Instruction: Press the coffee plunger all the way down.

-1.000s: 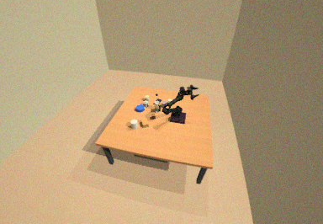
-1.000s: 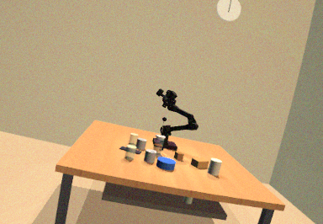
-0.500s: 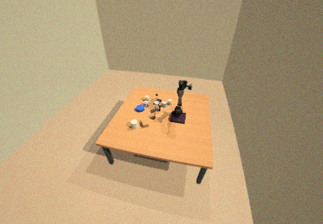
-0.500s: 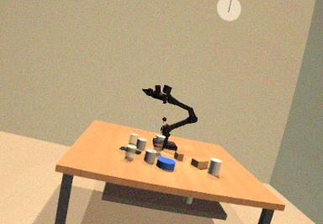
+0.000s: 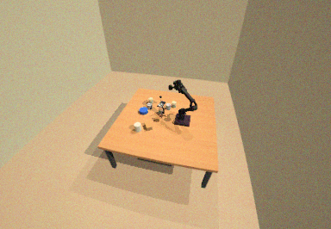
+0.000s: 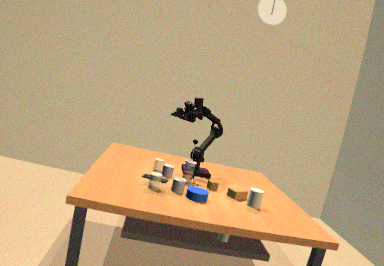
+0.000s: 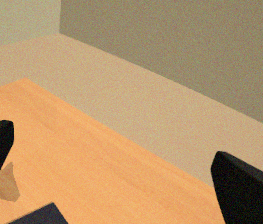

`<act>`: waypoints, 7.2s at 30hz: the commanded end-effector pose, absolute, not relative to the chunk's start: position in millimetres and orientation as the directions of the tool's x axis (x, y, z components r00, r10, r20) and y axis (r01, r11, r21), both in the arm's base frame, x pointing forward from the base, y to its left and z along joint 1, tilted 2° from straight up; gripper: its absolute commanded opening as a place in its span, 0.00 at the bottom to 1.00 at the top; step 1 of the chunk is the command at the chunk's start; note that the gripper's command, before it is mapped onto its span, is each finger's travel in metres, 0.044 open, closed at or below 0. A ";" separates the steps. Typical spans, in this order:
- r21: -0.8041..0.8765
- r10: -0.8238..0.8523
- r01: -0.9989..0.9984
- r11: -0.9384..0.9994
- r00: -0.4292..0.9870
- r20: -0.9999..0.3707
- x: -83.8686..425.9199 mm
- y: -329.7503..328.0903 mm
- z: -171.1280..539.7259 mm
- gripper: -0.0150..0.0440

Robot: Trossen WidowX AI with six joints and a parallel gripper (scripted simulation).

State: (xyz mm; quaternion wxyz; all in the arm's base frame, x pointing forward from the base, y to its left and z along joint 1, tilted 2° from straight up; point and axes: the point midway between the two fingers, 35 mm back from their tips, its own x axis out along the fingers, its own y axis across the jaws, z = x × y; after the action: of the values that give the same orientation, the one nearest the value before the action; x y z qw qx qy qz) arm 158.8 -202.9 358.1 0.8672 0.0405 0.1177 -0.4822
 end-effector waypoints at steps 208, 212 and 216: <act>-0.002 -0.236 0.271 0.963 0.833 -0.501 307.8 -85.4 171.8 1.00; -0.004 -0.234 0.269 0.963 0.829 -0.509 299.4 -82.1 211.9 1.00; -0.006 -0.232 0.267 0.964 0.826 -0.514 287.8 -78.2 238.7 1.00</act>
State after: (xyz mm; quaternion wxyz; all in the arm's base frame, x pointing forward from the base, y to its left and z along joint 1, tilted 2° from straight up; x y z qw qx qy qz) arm 298.1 -81.1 217.6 0.9558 0.0342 0.2617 -0.1298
